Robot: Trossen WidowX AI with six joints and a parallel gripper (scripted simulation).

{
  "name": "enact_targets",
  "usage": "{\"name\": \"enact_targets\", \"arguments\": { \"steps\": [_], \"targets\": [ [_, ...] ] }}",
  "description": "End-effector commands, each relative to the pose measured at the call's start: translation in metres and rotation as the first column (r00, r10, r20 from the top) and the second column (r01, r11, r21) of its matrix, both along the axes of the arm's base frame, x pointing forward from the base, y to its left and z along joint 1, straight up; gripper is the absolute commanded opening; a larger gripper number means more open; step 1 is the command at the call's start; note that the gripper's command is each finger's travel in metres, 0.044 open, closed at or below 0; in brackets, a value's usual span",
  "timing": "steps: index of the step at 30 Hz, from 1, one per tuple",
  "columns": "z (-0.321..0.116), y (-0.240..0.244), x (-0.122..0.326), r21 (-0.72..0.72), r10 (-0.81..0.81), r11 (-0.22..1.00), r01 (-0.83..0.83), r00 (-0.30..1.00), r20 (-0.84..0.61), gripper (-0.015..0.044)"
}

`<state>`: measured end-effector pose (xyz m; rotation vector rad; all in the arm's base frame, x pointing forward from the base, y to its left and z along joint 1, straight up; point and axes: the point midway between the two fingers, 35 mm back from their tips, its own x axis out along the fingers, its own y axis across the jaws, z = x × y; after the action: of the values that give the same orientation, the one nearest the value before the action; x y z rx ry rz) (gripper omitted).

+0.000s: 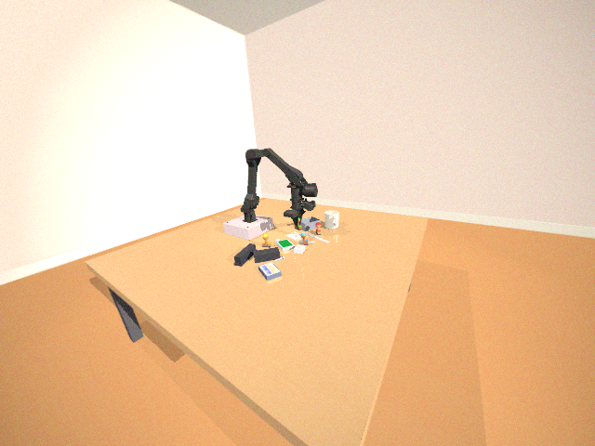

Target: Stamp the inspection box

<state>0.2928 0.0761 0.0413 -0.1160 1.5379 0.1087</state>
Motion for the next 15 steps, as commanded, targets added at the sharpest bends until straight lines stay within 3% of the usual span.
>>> {"name": "enact_targets", "arguments": {
  "steps": [1, 15],
  "targets": [
    [0.009, 0.0, 0.001, -0.001, -0.004, 1.0, 0.004, 1.0, 0.007, 0.0],
    [0.03, -0.001, -0.001, -0.001, -0.004, 1.0, 0.004, 1.0, 0.007, 0.0]
  ]
}}
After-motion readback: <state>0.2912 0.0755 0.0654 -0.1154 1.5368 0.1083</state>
